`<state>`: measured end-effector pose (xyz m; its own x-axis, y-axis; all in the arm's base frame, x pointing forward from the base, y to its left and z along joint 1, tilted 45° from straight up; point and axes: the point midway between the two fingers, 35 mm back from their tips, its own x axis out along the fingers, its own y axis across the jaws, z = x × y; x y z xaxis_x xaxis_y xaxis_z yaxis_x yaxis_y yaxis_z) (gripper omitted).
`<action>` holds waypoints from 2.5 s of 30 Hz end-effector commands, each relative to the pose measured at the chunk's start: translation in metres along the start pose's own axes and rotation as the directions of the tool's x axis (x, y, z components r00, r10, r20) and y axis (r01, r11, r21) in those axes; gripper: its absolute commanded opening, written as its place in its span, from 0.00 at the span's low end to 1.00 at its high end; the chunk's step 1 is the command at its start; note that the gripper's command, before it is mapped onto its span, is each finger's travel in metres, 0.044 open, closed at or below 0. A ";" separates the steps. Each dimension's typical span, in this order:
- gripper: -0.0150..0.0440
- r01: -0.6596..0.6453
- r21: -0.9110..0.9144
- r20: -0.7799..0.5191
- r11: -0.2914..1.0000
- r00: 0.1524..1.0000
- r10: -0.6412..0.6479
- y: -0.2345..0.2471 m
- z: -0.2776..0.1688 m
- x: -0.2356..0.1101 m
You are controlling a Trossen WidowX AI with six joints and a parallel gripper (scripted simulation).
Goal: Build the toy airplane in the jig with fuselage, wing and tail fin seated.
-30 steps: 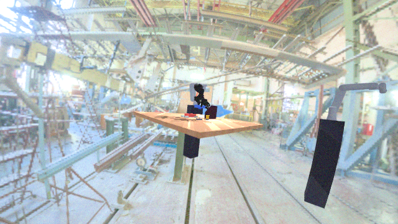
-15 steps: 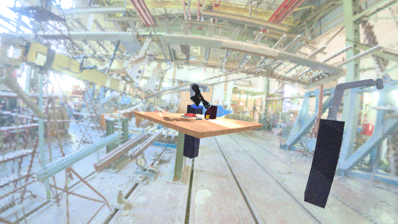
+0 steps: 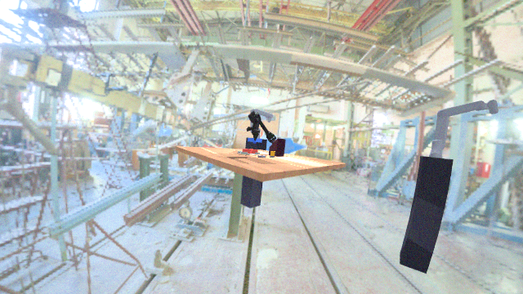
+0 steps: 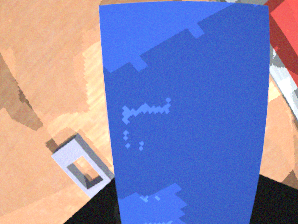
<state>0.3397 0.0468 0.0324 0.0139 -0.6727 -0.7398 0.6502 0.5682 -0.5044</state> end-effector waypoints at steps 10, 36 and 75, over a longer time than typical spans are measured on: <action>0.25 0.001 0.230 0.007 0.973 1.000 -0.002 -0.038 0.019 0.007; 0.25 0.004 0.645 0.018 0.764 1.000 -0.020 -0.118 0.039 0.024; 0.58 0.003 0.766 0.023 0.643 0.999 -0.033 -0.146 0.041 0.041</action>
<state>0.2778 -0.0796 0.0977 0.0139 -0.6977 -0.7162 0.9998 -0.0020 0.0213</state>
